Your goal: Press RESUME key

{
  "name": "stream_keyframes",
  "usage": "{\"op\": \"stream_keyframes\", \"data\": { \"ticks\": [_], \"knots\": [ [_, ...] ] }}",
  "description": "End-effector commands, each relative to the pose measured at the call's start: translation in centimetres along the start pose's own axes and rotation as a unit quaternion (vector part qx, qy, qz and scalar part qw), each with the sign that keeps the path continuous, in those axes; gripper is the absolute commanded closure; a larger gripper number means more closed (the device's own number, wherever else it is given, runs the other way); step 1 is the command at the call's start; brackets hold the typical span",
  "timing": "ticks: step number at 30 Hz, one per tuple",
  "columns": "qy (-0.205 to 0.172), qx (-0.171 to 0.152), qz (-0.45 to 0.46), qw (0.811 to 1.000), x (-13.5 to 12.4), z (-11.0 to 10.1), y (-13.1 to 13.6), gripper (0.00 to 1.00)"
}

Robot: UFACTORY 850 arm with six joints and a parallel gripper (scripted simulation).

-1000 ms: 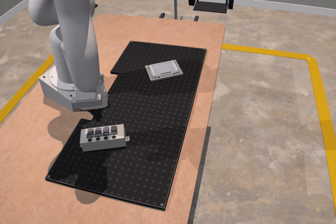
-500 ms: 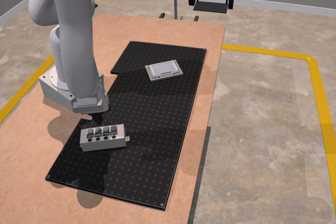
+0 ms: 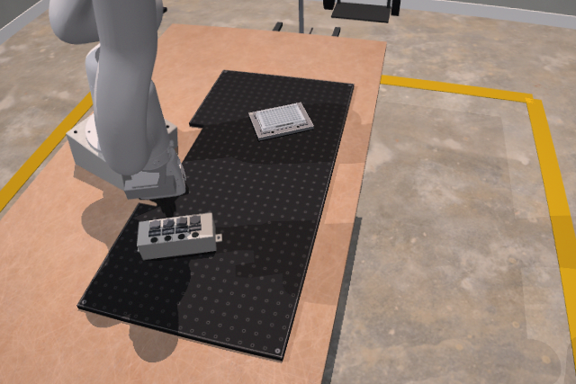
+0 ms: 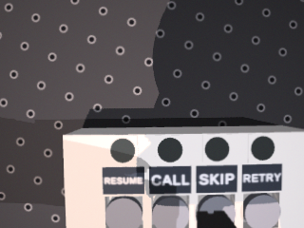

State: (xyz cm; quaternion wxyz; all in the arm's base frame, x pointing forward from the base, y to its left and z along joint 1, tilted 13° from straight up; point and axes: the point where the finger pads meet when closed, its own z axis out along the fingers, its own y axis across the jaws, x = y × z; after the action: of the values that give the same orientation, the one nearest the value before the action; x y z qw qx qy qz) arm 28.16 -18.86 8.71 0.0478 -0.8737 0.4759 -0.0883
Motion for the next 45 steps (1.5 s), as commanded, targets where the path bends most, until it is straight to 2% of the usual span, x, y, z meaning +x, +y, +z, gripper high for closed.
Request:
{"op": "stream_keyframes", "data": {
  "ticks": [1,16,45],
  "knots": [
    [0.019,0.001,-0.001,1.000,0.0,0.1,0.8,1.00],
    [0.019,0.001,-0.001,1.000,0.0,0.1,2.9,1.00],
    [0.018,0.001,-0.001,1.000,0.0,0.1,2.9,1.00]
  ]
}}
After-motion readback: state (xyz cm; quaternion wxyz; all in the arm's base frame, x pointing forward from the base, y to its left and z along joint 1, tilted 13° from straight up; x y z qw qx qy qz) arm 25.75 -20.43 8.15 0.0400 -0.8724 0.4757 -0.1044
